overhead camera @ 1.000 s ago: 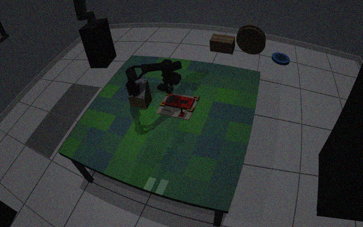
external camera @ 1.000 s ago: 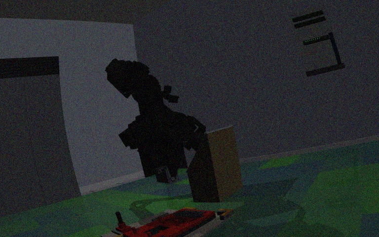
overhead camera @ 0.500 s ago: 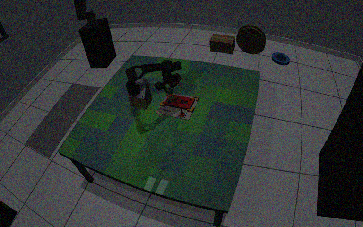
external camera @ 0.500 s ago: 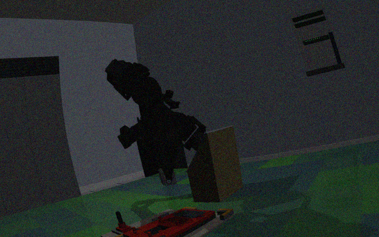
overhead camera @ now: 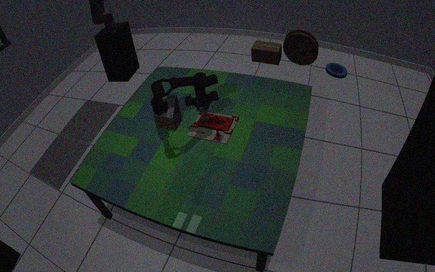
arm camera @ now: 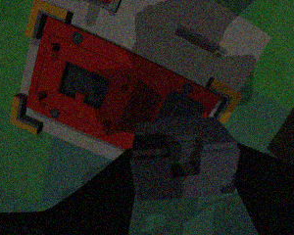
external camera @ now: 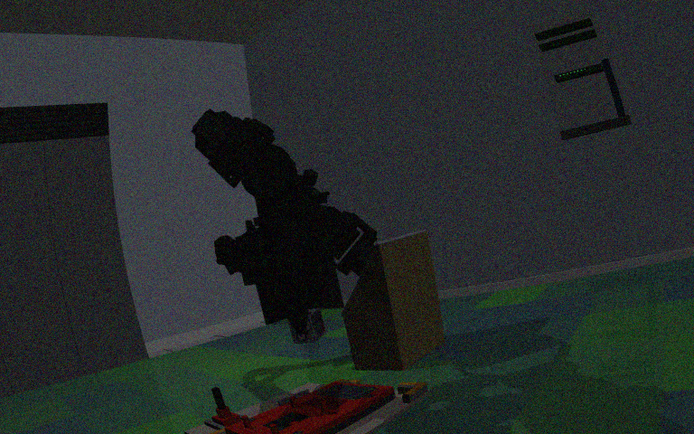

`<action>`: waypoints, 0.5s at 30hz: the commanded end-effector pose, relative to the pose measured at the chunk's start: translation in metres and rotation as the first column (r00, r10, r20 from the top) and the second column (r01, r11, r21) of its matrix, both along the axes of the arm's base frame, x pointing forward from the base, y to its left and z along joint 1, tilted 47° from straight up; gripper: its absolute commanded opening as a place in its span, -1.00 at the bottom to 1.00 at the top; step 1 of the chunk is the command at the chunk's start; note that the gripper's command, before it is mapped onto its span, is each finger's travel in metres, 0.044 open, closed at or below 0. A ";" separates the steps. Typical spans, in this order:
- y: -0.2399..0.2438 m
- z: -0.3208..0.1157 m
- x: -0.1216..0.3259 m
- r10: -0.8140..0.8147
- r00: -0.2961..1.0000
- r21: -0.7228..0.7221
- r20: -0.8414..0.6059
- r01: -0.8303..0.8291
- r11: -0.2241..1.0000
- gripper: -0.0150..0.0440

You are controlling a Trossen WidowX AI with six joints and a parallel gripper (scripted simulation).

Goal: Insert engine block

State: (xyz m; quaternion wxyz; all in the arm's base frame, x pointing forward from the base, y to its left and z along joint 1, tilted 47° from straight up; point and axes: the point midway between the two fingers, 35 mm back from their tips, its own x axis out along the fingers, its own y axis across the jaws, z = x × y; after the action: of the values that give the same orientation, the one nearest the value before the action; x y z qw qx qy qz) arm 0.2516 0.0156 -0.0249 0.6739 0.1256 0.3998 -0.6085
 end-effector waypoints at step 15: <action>-0.018 -0.017 -0.001 -0.138 0.980 -0.009 0.145 0.141 0.990 -0.49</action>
State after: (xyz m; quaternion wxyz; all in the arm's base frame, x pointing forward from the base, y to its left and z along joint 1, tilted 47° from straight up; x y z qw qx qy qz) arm 0.2534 0.0029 -0.0371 0.6594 0.1980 0.3328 -0.6444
